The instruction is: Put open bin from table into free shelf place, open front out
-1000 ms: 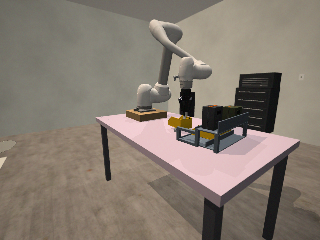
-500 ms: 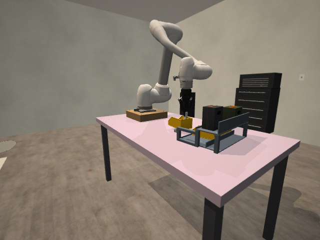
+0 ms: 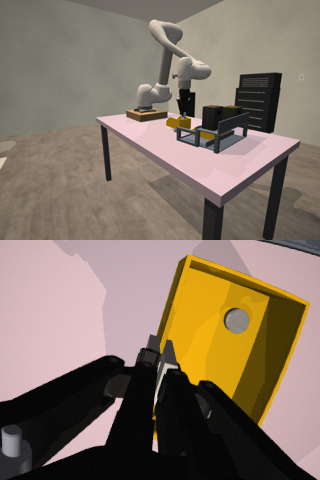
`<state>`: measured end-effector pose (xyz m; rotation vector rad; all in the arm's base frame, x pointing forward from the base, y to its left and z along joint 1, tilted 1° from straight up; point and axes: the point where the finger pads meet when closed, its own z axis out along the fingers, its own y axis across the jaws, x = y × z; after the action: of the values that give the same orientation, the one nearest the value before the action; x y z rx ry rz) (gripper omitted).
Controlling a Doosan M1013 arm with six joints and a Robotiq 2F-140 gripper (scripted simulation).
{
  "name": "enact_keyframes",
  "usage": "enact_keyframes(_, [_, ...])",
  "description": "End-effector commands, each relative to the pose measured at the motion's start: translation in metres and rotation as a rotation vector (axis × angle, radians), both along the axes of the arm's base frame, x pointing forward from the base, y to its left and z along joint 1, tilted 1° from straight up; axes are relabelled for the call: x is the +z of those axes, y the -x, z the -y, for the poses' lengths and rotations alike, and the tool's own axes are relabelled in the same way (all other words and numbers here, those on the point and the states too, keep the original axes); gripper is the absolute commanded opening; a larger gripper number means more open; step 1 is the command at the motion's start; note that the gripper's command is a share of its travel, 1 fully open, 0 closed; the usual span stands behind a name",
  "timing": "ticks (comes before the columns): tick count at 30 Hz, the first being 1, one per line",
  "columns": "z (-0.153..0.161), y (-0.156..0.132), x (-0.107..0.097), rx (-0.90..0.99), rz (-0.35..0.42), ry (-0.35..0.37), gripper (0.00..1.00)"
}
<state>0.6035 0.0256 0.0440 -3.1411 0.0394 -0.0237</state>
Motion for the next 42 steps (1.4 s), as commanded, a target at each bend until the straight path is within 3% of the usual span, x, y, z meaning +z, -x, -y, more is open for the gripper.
enact_keyframes(1, [0.012,0.000,0.000,0.030,0.000,-0.001,0.00])
enact_keyframes(18, [0.061,-0.001,-0.002,0.151,0.000,0.001,0.00])
enact_keyframes(42, [0.083,-0.002,-0.003,0.203,0.000,0.002,0.00])
